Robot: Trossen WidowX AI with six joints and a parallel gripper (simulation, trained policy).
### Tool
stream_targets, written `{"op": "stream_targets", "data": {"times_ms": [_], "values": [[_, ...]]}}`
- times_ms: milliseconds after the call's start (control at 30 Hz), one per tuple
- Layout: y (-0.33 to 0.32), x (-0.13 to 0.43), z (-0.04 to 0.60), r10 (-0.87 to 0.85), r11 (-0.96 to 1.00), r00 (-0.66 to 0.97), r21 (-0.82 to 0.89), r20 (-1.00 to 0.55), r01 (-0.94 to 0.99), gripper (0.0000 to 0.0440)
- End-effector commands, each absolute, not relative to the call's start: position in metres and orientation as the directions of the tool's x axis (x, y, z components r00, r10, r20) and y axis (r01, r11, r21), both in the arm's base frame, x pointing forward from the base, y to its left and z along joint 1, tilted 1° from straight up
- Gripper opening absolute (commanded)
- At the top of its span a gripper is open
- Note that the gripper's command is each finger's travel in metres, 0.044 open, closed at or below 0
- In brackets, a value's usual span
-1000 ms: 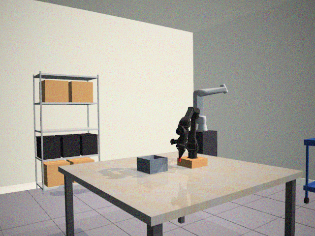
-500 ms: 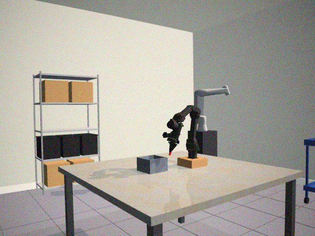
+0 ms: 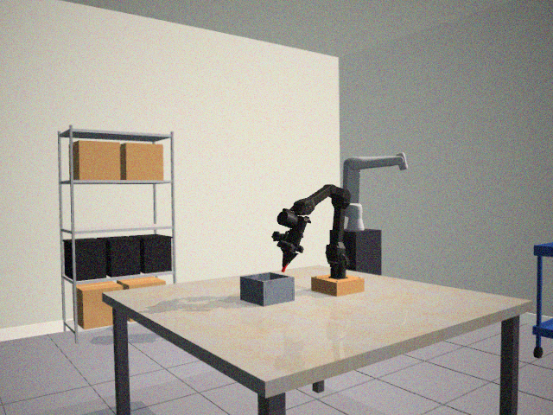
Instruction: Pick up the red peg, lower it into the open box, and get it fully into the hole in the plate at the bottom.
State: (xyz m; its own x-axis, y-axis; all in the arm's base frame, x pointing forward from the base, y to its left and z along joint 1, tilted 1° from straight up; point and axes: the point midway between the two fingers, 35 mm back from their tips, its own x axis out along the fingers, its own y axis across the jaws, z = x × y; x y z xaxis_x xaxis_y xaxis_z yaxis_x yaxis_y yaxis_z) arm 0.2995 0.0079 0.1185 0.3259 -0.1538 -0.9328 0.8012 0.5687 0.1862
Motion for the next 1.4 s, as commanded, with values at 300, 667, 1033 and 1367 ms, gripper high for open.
{"op": "stream_targets", "data": {"times_ms": [300,667,1033,1367], "values": [[-0.032,0.325,0.107,-0.180,0.504,0.321,0.193,-0.930,0.842,0.0005],[-0.049,0.338,0.085,-0.159,0.477,0.281,0.175,-0.947,0.861,0.0013],[-0.058,0.345,0.056,-0.153,0.501,0.216,0.113,-0.964,0.858,0.0142],[-0.068,0.365,0.056,-0.167,0.533,0.207,0.088,-0.964,0.841,0.0254]]}}
